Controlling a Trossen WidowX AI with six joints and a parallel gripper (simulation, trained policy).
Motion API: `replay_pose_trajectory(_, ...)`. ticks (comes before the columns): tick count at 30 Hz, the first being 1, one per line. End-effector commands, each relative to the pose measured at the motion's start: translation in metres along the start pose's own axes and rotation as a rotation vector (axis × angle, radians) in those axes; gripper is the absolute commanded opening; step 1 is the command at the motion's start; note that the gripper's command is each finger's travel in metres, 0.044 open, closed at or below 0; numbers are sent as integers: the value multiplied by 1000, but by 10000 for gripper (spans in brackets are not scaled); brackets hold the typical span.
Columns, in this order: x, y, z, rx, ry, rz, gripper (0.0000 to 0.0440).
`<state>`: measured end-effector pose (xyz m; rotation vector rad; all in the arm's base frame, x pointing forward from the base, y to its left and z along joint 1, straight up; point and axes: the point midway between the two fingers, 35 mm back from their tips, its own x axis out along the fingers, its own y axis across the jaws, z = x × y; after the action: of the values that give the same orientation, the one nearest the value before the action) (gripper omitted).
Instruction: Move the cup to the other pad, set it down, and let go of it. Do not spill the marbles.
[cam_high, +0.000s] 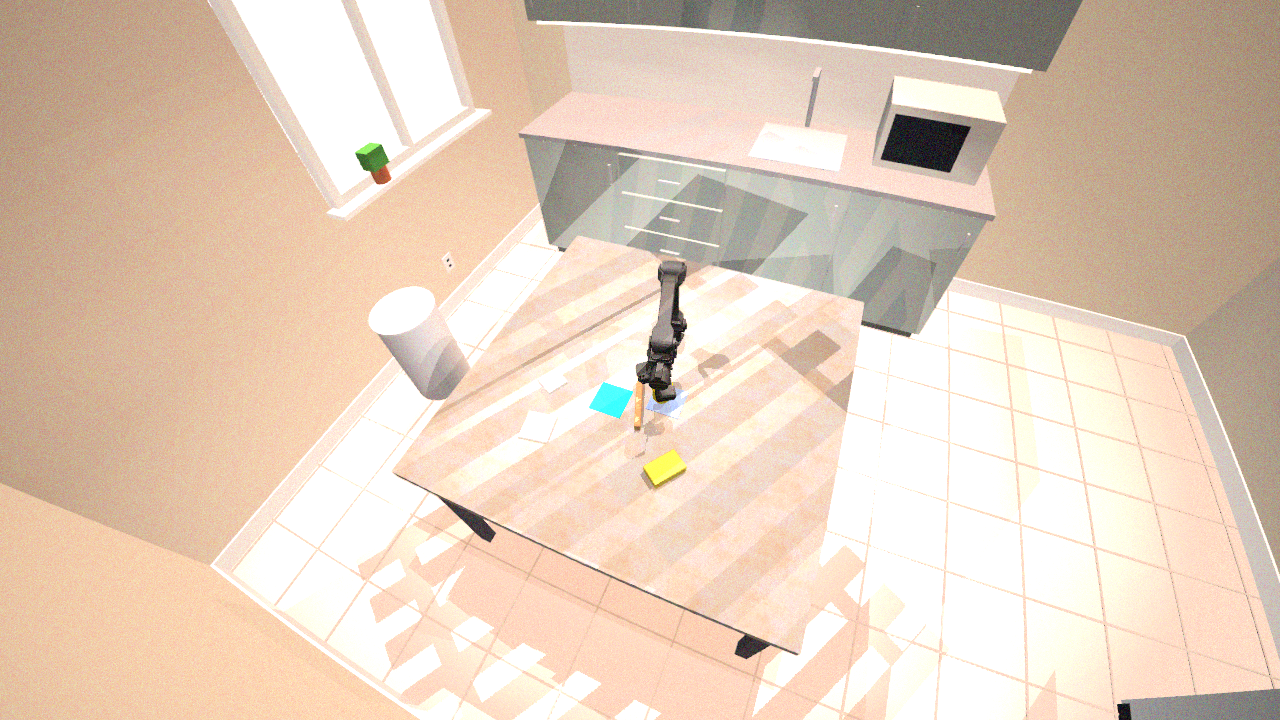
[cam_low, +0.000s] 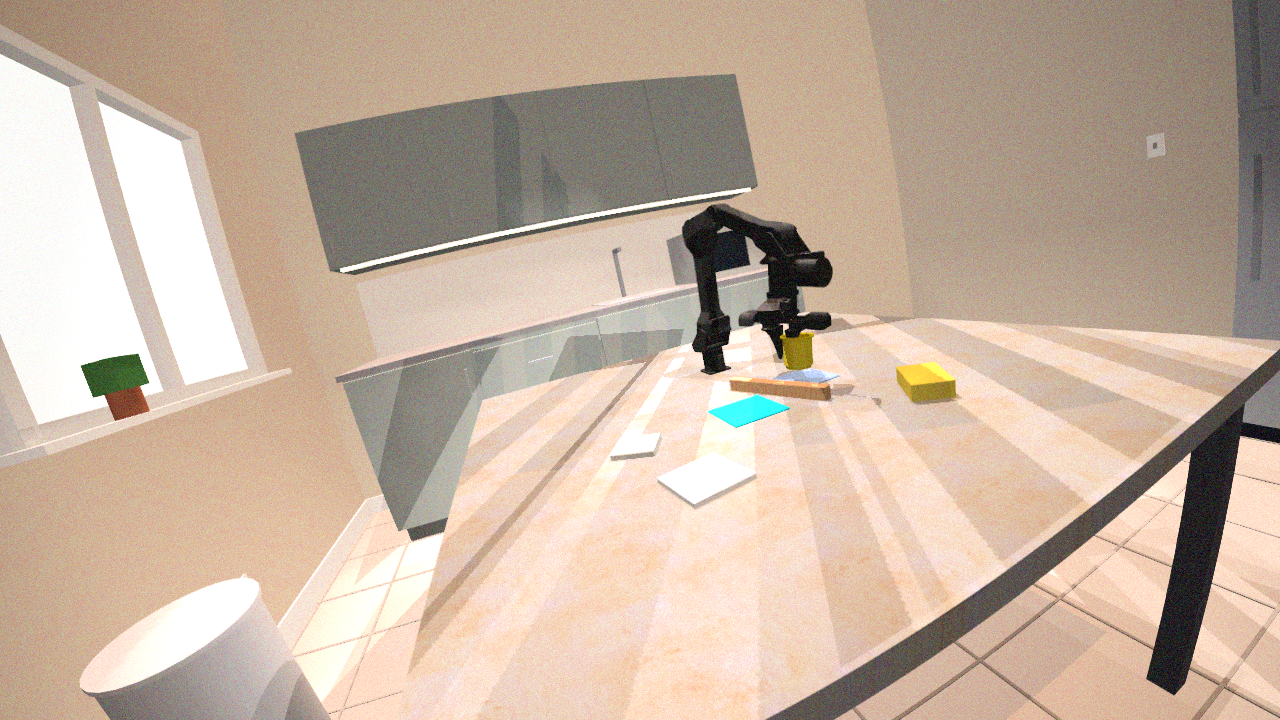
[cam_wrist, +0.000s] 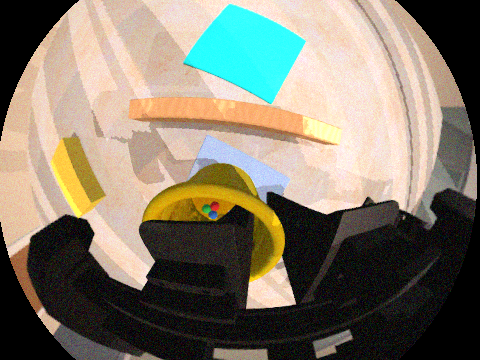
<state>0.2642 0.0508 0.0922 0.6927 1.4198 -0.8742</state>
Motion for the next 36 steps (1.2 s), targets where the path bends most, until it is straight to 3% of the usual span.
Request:
replay_pose_trajectory(1,-15,0,6,38,-3,36,19)
replay_pose_trajectory(19,-51,-2,50,188,-46,145,14)
replay_pose_trajectory(36,-43,-9,112,322,-114,216,4)
